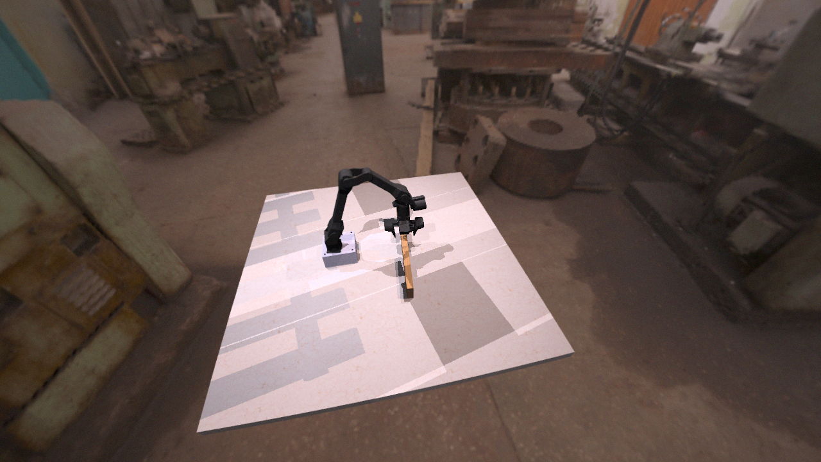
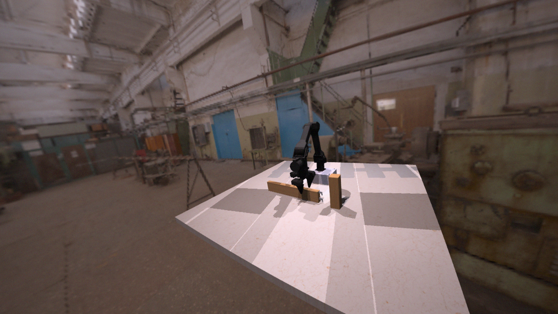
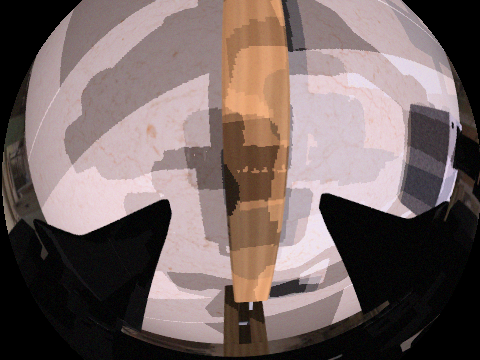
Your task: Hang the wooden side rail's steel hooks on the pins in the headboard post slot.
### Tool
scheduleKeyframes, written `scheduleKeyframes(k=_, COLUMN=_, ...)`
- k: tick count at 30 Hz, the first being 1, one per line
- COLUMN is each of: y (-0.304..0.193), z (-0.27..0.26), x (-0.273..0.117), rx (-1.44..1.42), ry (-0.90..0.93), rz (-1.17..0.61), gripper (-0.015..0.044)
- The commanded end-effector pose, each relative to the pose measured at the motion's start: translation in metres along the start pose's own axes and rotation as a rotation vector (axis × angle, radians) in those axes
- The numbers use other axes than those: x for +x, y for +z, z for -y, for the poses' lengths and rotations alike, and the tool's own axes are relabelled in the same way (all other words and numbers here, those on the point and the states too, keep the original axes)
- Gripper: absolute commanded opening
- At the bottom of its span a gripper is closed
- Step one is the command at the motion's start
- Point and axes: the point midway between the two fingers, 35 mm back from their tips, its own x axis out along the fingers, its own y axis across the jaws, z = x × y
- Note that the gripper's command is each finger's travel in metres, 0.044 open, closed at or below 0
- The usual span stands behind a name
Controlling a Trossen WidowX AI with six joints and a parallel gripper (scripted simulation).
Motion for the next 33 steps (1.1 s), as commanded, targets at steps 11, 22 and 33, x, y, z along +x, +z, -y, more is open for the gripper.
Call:
scheduleKeyframes(k=11, y=0.001, z=0.003, x=0.025, rx=0.005, ry=-0.008, rz=0.005, gripper=0.0440)
scheduleKeyframes(k=22, y=0.001, z=0.004, x=0.038, rx=0.006, ry=-0.007, rz=0.005, gripper=0.0440)
scheduleKeyframes(k=33, y=0.001, z=0.004, x=0.038, rx=0.006, ry=-0.007, rz=0.005, gripper=0.0177)
